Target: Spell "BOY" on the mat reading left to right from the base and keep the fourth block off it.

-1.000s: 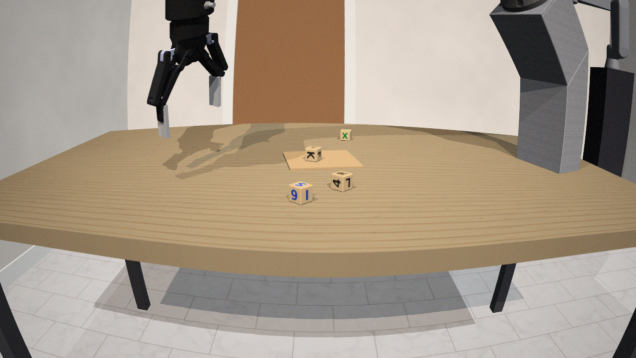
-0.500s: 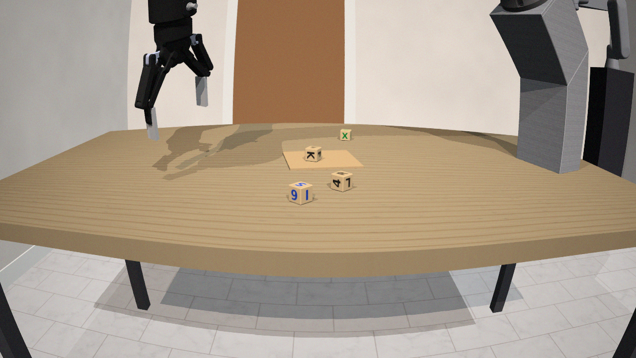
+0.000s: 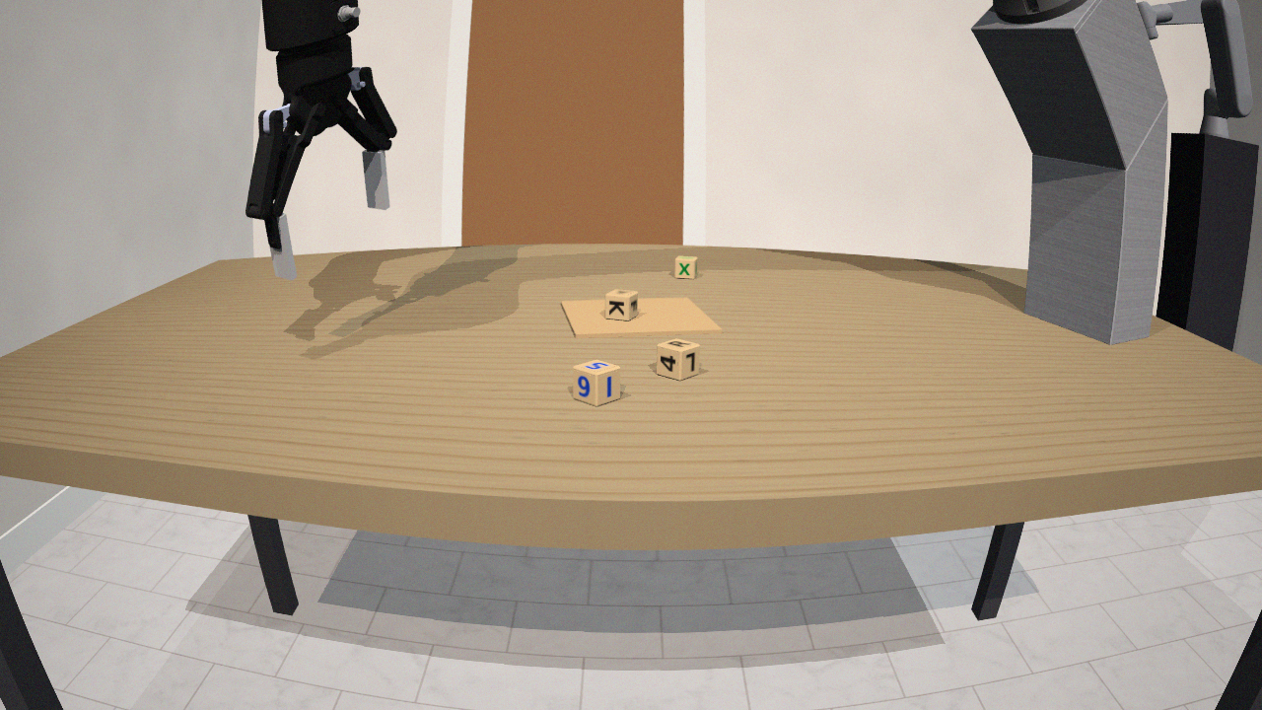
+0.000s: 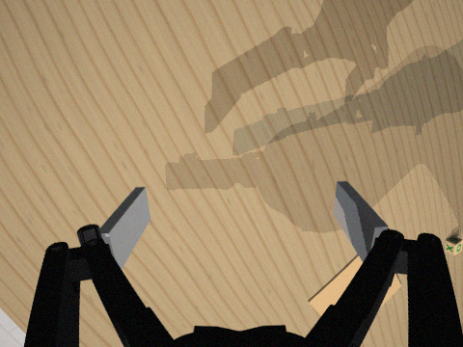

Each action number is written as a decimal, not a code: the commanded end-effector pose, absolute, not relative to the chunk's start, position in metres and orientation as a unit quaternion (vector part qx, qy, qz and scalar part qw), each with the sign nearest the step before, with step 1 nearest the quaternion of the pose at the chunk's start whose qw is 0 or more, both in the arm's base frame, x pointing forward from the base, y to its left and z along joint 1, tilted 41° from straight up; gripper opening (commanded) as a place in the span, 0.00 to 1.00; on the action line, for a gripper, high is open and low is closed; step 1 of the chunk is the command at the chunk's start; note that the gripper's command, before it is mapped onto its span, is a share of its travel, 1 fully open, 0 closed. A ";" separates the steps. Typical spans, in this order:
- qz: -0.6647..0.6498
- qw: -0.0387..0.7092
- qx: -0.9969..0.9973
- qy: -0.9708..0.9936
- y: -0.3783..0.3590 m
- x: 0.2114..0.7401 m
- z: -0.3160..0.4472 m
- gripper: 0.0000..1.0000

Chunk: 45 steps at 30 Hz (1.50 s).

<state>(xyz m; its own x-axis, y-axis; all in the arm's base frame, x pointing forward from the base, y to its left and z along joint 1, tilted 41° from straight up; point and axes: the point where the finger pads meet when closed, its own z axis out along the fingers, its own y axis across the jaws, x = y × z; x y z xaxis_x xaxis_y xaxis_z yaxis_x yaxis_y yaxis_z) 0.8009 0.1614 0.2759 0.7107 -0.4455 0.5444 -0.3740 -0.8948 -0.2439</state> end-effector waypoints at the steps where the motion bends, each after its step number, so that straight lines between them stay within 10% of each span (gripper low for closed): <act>1: -0.302 0.052 -0.928 0.213 0.162 0.808 0.284 1.00; 45: -0.251 0.019 -0.954 0.160 0.152 0.830 0.329 1.00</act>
